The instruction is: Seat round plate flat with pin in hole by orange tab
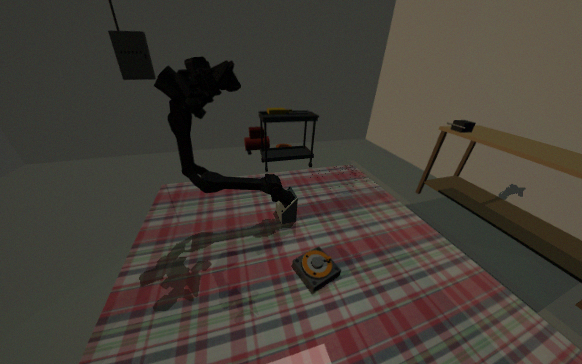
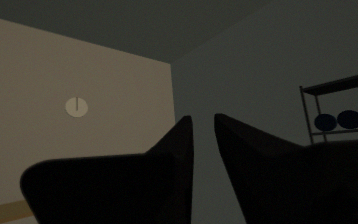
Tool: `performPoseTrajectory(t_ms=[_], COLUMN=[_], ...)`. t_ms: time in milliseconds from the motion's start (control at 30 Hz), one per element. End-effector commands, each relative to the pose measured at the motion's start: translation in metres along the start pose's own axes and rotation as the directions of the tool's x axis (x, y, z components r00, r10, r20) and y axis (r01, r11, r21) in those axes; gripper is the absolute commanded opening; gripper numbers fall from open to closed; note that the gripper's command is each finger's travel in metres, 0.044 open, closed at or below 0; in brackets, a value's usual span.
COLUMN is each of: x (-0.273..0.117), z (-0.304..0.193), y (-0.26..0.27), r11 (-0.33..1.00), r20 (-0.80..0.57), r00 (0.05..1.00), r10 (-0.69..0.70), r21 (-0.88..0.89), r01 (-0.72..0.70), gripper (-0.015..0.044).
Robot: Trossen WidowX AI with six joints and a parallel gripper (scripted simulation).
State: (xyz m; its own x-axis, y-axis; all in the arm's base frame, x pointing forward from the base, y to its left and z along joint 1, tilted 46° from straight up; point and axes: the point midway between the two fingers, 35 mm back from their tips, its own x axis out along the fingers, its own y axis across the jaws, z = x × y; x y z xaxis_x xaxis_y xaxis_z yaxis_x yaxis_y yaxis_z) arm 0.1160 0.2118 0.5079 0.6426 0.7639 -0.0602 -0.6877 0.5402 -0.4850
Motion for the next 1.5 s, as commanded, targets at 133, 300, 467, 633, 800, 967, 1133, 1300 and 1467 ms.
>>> performPoseTrajectory(t_ms=[133, 300, 467, 633, 800, 967, 1133, 1300, 1467], x=[0.092, 0.136, 0.157, 0.160, 0.137, 0.102, 0.055, 0.038, 0.030], z=[-0.083, -0.160, -0.266, -0.341, -0.449, -0.522, -0.582, -0.599, -0.613], y=[0.020, 0.017, 0.004, -0.001, -0.007, -0.006, 0.002, 0.007, 0.009], r11=[0.994, 0.973, 0.922, 0.876, 0.791, 0.726, 0.669, 0.653, 0.653], r20=[-0.364, -0.593, -0.817, -0.923, -0.990, -0.967, -0.890, -0.853, -0.853], r00=[0.929, 0.796, 0.550, 0.343, 0.010, -0.236, -0.455, -0.522, -0.522], r10=[-0.069, -0.118, -0.172, -0.174, -0.143, -0.096, -0.035, -0.012, -0.012], r21=[0.053, 0.091, 0.063, 0.015, -0.108, -0.230, -0.359, -0.402, -0.402], r01=[0.094, 0.212, 0.381, 0.483, 0.602, 0.648, 0.651, 0.642, 0.642], gripper=[0.0000, 0.0000, 0.0000, 0.0000, 0.0000, 0.0000, 0.0000, 0.0000, 0.0000])
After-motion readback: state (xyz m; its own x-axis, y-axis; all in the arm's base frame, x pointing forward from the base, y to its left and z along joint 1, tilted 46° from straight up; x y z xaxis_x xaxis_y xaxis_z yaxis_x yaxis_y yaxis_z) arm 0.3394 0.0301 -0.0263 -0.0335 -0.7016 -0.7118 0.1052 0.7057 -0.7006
